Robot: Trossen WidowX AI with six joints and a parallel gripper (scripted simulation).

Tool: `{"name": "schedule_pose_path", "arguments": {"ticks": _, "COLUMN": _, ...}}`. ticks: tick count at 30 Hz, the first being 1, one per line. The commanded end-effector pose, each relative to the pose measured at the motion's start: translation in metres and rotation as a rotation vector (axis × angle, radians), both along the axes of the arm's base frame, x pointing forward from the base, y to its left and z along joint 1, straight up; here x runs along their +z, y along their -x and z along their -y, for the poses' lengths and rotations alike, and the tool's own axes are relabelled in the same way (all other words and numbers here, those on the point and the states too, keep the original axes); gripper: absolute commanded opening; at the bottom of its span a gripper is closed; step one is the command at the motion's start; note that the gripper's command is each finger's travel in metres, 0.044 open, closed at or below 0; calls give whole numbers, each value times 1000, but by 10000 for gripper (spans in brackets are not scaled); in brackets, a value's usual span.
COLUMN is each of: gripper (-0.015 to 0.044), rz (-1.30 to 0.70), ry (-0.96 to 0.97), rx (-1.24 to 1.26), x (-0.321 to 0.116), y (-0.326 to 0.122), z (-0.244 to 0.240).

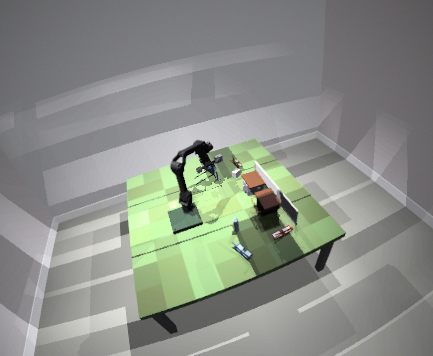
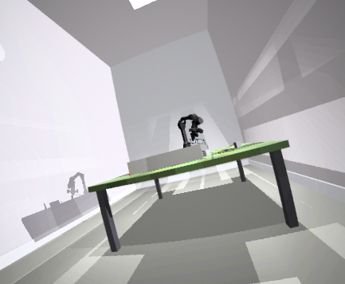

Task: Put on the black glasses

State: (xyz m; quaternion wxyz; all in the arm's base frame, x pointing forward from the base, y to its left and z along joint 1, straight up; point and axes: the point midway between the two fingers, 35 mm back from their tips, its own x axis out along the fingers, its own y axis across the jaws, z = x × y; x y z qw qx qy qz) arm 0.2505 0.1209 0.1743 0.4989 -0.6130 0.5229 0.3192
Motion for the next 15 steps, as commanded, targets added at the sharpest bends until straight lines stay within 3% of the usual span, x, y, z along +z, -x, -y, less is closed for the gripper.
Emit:
{"name": "schedule_pose_path", "arguments": {"ticks": 1, "gripper": 0, "rz": 25, "ry": -49, "rx": -148, "x": -4, "y": 0, "z": 5}}
{"name": "schedule_pose_path", "arguments": {"ticks": 15, "gripper": 0, "rz": 133, "ry": -211, "rx": -708, "x": -11, "y": -4, "z": 23}}
